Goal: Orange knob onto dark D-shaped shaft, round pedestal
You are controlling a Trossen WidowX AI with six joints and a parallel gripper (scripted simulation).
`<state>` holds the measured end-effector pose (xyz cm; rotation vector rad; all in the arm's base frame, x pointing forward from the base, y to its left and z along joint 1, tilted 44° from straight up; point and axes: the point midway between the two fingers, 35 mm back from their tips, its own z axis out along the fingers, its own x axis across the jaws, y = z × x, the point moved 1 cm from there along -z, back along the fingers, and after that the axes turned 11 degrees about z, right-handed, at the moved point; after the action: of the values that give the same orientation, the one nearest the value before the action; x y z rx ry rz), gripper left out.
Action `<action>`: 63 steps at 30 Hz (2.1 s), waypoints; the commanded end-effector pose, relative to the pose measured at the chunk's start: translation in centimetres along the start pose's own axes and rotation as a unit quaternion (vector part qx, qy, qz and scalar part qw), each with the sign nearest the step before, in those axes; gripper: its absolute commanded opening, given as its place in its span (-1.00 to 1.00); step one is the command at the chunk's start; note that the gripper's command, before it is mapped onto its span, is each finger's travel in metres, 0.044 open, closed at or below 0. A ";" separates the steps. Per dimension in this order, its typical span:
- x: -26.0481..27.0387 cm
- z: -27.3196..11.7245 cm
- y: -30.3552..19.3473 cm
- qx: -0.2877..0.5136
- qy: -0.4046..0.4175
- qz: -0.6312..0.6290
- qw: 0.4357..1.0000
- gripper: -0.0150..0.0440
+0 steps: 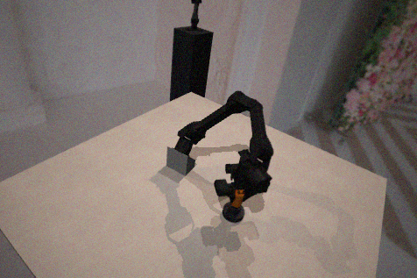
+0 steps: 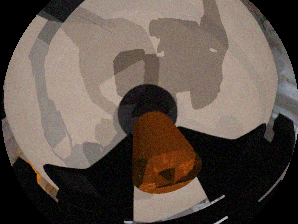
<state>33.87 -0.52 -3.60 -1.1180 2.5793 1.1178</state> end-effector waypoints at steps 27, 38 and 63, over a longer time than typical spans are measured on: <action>0.2 0.3 0.1 0.003 -0.001 -0.005 1.000 -0.49; 0.0 -0.2 0.0 0.003 -0.001 -0.001 1.000 -0.49; -0.1 0.0 -0.1 0.002 -0.003 0.679 0.734 -0.49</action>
<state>33.98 -0.52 -3.58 0.5936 3.1924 1.1847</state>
